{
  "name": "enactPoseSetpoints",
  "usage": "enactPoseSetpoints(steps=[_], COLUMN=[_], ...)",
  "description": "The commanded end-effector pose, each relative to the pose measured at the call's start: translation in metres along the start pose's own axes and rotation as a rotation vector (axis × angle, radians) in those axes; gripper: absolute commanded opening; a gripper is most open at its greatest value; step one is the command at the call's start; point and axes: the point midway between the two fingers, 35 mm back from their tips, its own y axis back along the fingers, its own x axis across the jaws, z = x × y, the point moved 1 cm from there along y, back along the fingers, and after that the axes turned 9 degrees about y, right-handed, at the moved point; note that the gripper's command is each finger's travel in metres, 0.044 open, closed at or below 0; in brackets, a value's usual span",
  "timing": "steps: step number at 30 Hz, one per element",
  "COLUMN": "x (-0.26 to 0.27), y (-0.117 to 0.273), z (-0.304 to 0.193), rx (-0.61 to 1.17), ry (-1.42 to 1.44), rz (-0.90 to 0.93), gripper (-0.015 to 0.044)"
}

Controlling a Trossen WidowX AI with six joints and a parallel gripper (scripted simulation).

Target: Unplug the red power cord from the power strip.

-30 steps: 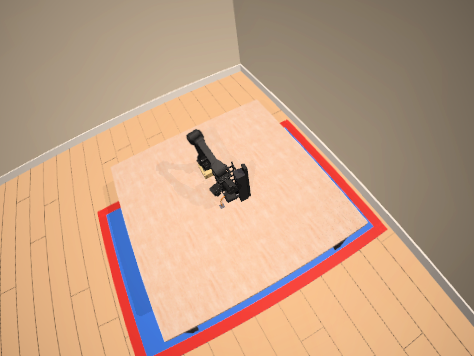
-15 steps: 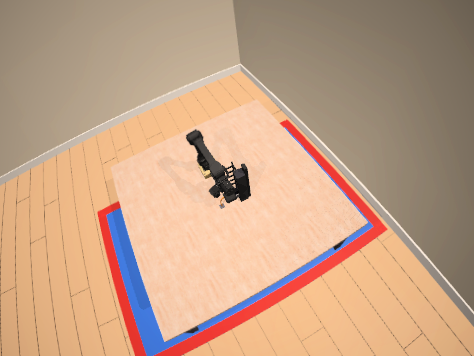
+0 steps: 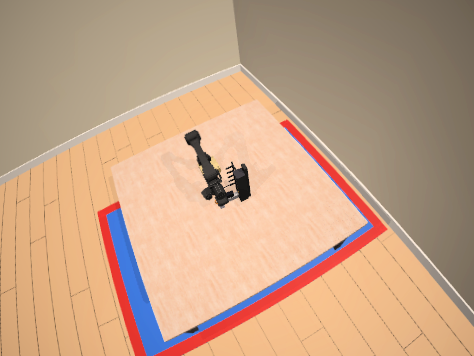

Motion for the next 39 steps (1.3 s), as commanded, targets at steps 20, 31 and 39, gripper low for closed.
enactPoseSetpoints(steps=[20,31,39], x=[-0.008,-0.008,-0.008], y=[0.013,0.013,0.013], z=[0.048,0.048,0.048], rx=[-0.010,-0.010,-0.010], ry=[0.007,0.007,0.007], rz=[0.010,0.010,0.010], gripper=[0.0440,0.0440,0.0440])
